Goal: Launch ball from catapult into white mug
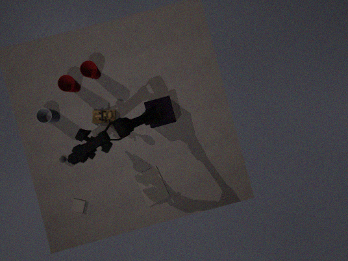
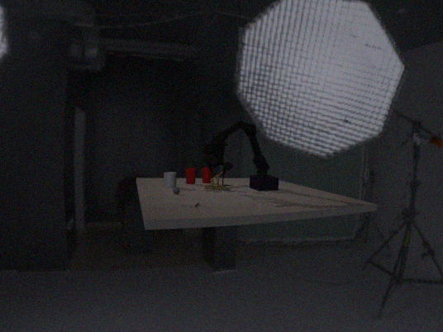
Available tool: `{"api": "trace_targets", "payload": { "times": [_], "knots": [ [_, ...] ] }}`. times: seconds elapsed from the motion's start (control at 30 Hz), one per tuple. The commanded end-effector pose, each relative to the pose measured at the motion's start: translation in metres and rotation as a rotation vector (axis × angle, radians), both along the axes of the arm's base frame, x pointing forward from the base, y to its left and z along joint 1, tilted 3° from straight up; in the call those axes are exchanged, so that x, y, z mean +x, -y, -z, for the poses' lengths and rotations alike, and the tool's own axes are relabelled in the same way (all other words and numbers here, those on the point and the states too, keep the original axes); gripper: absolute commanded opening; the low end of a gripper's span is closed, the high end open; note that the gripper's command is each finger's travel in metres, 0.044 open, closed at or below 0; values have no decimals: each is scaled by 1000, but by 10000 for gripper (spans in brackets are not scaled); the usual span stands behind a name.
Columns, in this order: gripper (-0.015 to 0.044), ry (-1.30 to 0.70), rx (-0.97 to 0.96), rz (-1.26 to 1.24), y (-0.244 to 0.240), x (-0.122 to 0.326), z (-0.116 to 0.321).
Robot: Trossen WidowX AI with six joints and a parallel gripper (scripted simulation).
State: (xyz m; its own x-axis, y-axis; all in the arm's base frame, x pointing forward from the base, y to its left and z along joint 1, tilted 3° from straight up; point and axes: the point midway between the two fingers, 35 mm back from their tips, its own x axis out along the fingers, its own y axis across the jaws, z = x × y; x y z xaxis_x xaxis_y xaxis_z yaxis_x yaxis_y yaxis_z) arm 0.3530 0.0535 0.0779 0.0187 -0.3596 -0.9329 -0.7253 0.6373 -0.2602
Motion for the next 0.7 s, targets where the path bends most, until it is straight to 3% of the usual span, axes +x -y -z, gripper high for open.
{"api": "trace_targets", "payload": {
  "times": [0.0, 0.67],
  "knots": [
    [440, 101, 74, 106, 9, 26, -8],
    [440, 563, 362, 507, 92, 129, -75]
  ]
}}
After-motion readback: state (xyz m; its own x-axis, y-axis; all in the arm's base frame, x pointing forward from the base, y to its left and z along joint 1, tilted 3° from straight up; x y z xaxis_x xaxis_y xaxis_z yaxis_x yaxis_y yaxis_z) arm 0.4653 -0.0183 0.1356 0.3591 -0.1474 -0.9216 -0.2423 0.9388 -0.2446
